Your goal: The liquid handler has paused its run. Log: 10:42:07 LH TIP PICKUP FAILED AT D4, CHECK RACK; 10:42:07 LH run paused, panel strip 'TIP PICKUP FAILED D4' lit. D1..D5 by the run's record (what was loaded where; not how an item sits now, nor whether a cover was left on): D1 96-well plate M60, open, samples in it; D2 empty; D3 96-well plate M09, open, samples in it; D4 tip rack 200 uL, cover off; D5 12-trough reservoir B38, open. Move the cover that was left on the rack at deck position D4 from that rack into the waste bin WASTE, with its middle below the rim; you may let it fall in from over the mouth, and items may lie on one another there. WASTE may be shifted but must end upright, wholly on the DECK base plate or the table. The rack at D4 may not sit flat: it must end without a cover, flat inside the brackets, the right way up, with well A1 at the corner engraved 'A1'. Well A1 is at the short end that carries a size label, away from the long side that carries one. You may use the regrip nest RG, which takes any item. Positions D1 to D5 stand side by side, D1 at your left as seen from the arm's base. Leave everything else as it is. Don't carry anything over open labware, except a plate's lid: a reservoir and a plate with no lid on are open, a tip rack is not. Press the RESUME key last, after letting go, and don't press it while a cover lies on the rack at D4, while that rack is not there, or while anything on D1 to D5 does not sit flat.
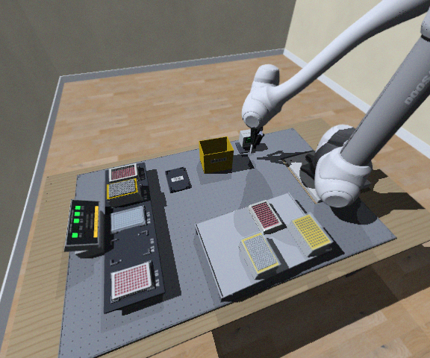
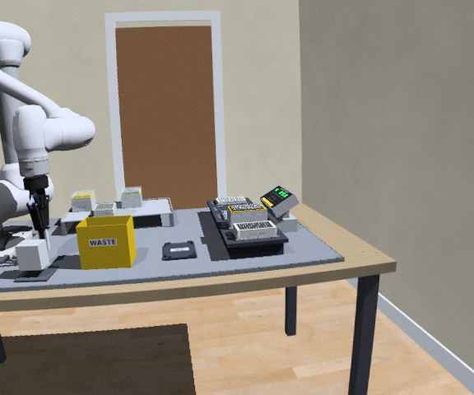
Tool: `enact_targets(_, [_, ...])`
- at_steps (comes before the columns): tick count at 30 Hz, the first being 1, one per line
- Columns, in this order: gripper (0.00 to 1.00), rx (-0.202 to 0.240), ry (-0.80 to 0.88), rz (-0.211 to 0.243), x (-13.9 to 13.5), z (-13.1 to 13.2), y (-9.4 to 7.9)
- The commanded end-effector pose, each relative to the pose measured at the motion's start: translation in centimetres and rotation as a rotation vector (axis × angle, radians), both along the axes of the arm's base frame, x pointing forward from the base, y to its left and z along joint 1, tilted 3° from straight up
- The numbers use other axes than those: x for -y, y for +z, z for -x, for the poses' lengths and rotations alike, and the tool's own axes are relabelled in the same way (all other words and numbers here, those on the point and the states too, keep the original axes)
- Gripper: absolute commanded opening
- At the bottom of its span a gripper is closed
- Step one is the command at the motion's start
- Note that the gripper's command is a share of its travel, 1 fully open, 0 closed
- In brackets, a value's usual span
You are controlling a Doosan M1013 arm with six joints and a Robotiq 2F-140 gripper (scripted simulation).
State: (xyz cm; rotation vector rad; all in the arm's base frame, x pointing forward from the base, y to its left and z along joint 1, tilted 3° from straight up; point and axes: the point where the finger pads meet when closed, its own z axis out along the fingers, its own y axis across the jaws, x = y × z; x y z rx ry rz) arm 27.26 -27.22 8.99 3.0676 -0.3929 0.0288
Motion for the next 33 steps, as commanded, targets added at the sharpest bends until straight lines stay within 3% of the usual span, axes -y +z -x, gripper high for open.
enact_targets(1, [0.00, 0.002, 0.001, 0.001, 0.1, 0.0, -0.2])
enact_targets(33, [0.00, 0.002, 0.001, 0.001, 4.0, 1.0, 0.0])
